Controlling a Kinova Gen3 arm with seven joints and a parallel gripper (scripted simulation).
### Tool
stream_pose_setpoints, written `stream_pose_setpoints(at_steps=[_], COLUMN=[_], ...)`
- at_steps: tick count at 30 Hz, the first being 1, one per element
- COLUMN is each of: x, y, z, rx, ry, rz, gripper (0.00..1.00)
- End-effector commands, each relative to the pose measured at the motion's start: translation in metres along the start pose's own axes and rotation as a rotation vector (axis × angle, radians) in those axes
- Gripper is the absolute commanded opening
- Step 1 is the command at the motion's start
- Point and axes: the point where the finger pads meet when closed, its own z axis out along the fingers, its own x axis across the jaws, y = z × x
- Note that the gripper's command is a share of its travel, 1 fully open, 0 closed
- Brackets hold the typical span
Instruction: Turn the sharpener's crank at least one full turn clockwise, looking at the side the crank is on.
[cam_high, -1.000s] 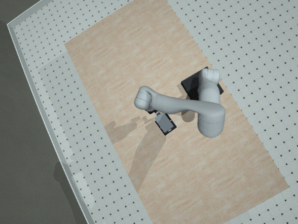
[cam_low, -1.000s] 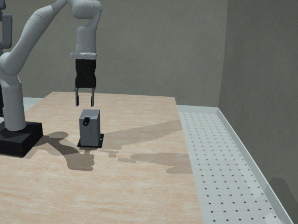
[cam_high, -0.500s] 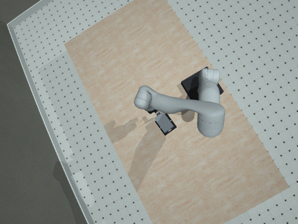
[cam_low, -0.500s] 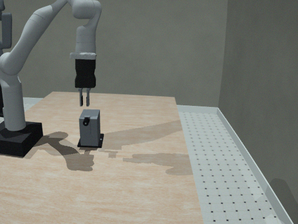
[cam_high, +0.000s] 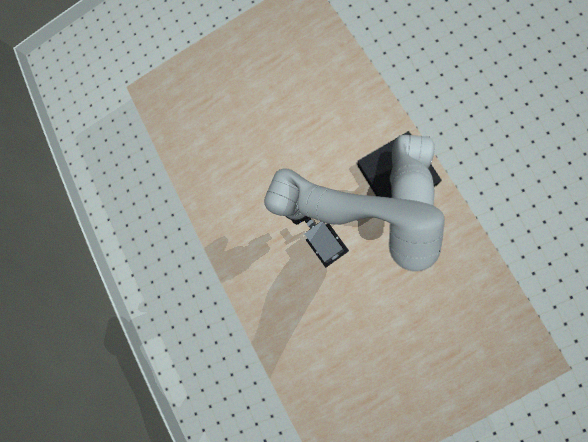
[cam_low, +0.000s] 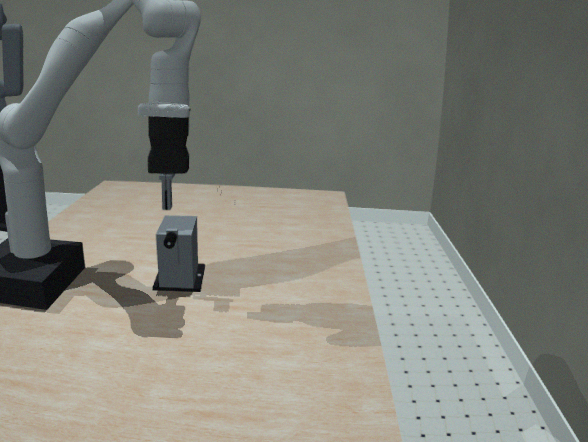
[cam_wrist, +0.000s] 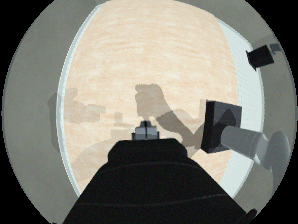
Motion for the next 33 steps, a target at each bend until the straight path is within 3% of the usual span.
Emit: stream_pose_setpoints(at_steps=[1,33], x=[-0.0003,-0.0008], y=[-0.0001,0.0006], z=[-0.0004,-0.0009], rx=[0.000,0.000], ry=[-0.001,-0.002], rz=[0.000,-0.113], gripper=[0.00,0.00])
